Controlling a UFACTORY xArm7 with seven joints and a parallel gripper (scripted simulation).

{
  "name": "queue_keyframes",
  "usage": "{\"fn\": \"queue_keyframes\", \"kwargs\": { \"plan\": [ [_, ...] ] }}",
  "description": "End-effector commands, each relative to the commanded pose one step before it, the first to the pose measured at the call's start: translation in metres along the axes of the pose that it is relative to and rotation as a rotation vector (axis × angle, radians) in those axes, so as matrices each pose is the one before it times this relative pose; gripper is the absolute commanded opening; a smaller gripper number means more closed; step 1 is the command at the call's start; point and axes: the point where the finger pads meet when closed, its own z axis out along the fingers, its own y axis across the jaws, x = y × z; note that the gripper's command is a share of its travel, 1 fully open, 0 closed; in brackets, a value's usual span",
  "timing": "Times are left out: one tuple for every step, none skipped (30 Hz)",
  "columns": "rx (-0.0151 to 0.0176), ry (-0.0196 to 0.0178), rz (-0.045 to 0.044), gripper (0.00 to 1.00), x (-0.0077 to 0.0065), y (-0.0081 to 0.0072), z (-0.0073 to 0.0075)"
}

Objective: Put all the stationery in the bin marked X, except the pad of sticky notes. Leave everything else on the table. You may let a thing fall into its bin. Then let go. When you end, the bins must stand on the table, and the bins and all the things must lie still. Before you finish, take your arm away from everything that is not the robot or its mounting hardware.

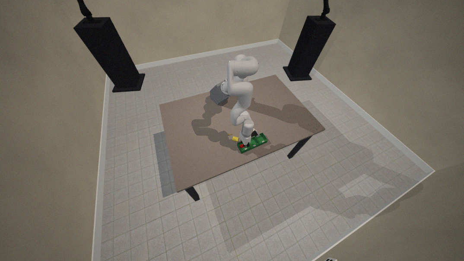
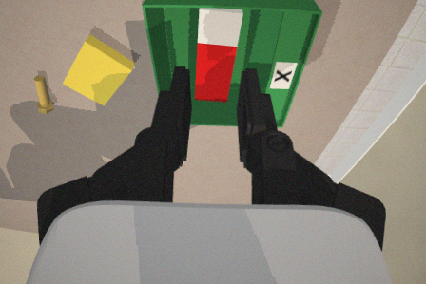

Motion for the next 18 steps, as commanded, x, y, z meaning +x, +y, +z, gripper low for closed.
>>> {"fn": "queue_keyframes", "kwargs": {
  "plan": [
    [-0.00019, 0.00081, 0.00075, 0.29, -0.0004, 0.00049, -0.01388],
    [0.0, 0.0, 0.0, 0.29, 0.0, 0.0, 0.0],
    [0.0, 0.0, 0.0, 0.29, -0.00001, 0.00001, 0.00006],
    [0.0, 0.0, 0.0, 0.29, 0.0, 0.0, -0.00002],
    [0.0, 0.0, 0.0, 0.29, 0.0, 0.0, -0.00001],
    [0.0, 0.0, 0.0, 0.29, 0.0, 0.0, -0.00001],
    [0.0, 0.0, 0.0, 0.29, 0.0, 0.0, -0.00001],
    [0.0, 0.0, 0.0, 0.29, 0.0, 0.0, -0.00001],
    [0.0, 0.0, 0.0, 0.29, -0.00001, 0.00001, 0.00005],
    [0.0, 0.0, 0.0, 0.29, 0.0, 0.0, 0.0],
    [0.0, 0.0, 0.0, 0.29, 0.0, 0.0, 0.0],
    [0.0, 0.0, 0.0, 0.29, 0.00021, -0.00044, -0.00004],
    [0.0, 0.0, 0.0, 0.29, 0.0, 0.0, -0.00001],
    [0.0, 0.0, 0.0, 0.29, -0.00001, 0.00001, 0.00005],
    [-0.00003, 0.00003, 0.00001, 1.0, 0.00001, 0.00001, -0.00405],
    [-0.00004, 0.00003, 0.00001, 1.0, 0.0, 0.00003, -0.00399],
    [-0.00004, 0.00003, 0.00001, 1.0, 0.0, 0.00003, -0.004],
    [-0.00004, 0.00002, 0.00001, 1.0, 0.0, 0.00003, -0.00401]
  ]
}}
